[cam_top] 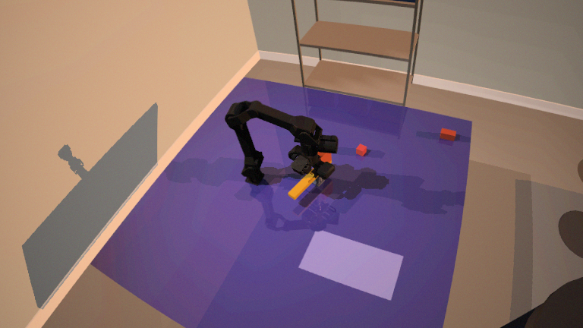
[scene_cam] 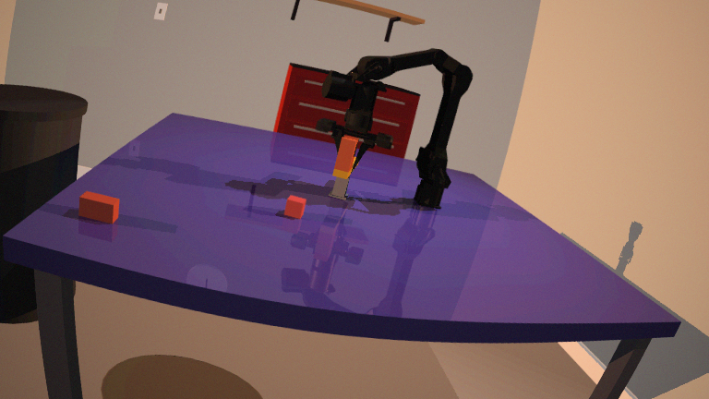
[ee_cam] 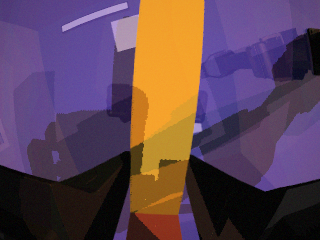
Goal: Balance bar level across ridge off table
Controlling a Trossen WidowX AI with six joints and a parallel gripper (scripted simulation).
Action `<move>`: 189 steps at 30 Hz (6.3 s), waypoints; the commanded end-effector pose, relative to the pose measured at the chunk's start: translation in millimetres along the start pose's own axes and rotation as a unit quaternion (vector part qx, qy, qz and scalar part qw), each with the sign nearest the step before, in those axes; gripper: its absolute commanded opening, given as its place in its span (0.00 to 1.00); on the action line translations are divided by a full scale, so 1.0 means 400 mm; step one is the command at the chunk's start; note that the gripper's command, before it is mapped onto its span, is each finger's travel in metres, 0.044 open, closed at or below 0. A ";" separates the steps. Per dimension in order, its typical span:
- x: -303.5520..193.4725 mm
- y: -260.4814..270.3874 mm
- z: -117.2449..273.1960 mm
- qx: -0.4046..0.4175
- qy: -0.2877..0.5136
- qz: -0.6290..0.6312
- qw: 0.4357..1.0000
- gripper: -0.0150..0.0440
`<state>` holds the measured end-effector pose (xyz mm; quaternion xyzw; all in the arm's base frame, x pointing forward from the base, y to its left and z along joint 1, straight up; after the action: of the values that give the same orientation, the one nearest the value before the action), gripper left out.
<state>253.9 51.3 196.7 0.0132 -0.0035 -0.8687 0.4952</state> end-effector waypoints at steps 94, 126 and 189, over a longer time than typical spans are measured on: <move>0.001 0.000 0.003 -0.001 -0.001 0.000 1.000 0.54; 0.001 0.000 0.003 -0.001 -0.001 0.000 1.000 0.57; -0.001 0.000 0.253 -0.001 -0.001 0.000 1.000 1.00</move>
<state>251.0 50.7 298.3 0.0141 -0.0038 -0.8687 0.4952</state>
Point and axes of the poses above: the point midway between the two fingers, 35 mm back from their tips, its own z axis back along the fingers, its own y axis across the jaws, x = y × z, the point moved 9 cm from there along z, back along the fingers, and after that the axes turned 13 degrees about -z, right-handed, at the moved point
